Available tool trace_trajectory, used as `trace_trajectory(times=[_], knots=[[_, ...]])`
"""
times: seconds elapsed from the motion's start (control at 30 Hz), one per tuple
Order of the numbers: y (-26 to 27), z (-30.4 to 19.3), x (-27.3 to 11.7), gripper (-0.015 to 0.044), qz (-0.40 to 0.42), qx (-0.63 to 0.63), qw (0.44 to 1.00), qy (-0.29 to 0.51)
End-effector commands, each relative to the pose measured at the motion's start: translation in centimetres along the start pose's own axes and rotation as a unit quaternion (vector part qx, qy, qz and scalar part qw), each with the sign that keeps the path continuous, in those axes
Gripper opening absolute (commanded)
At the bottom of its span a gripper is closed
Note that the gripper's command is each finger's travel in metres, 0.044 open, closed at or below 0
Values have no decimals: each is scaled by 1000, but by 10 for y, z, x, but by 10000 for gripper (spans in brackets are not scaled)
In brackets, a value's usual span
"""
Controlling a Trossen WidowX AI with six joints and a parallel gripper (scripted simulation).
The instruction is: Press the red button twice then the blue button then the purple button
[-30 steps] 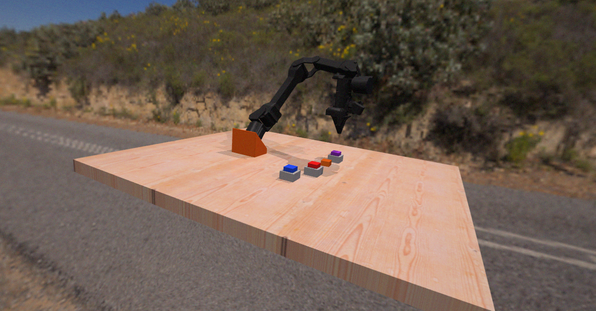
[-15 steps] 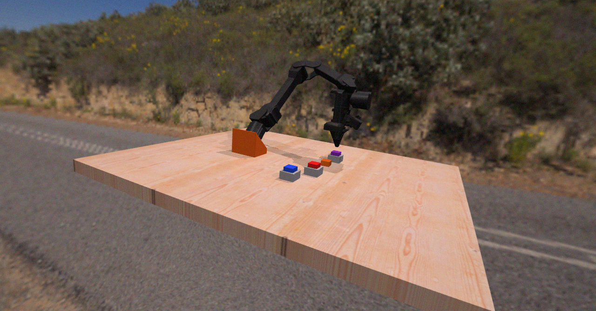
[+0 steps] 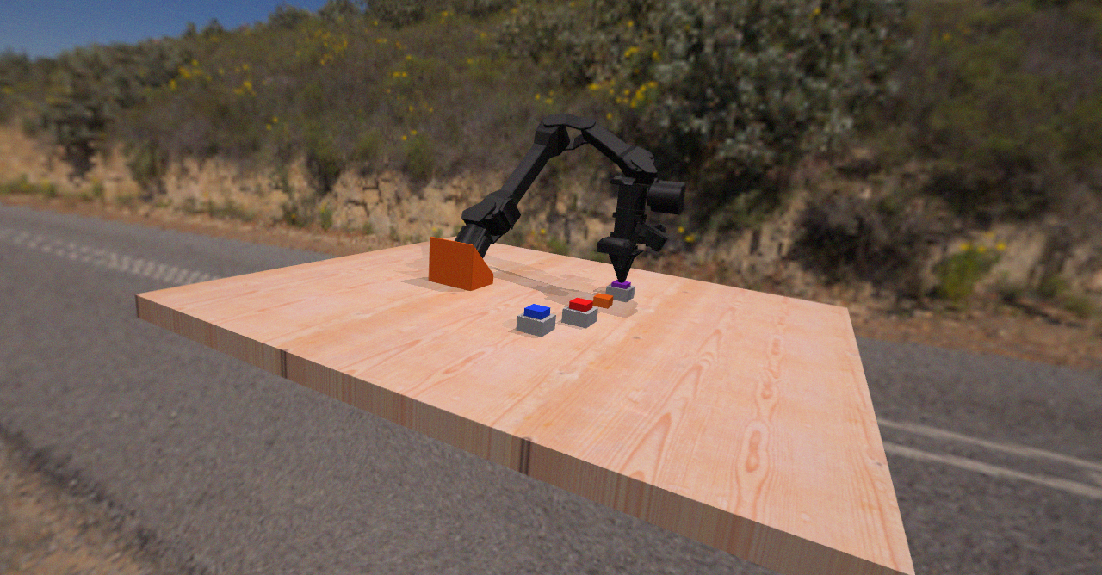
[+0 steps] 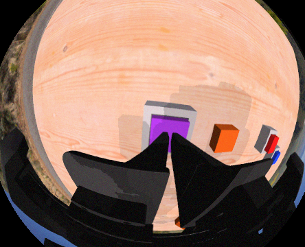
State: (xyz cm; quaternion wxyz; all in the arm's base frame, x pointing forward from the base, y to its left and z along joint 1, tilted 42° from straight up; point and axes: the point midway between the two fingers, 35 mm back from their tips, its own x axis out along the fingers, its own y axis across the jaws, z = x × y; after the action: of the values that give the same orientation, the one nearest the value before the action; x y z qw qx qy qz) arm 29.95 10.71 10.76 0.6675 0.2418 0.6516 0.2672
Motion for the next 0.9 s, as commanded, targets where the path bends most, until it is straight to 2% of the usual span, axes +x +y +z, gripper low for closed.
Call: trace_trajectory(times=[0.0, 0.53, 0.67, 0.8, 0.87], knots=[[0, -1, 4, 20, 2, 3, 1000, 0], [0, -1, 4, 20, 2, 3, 1000, 0], [0, 0, -27, 20, 1, 3, 1000, 1], [0, 0, -30, 20, 1, 3, 1000, 1], [7, -6, -37, 72, 1, 3, 1000, 0]])
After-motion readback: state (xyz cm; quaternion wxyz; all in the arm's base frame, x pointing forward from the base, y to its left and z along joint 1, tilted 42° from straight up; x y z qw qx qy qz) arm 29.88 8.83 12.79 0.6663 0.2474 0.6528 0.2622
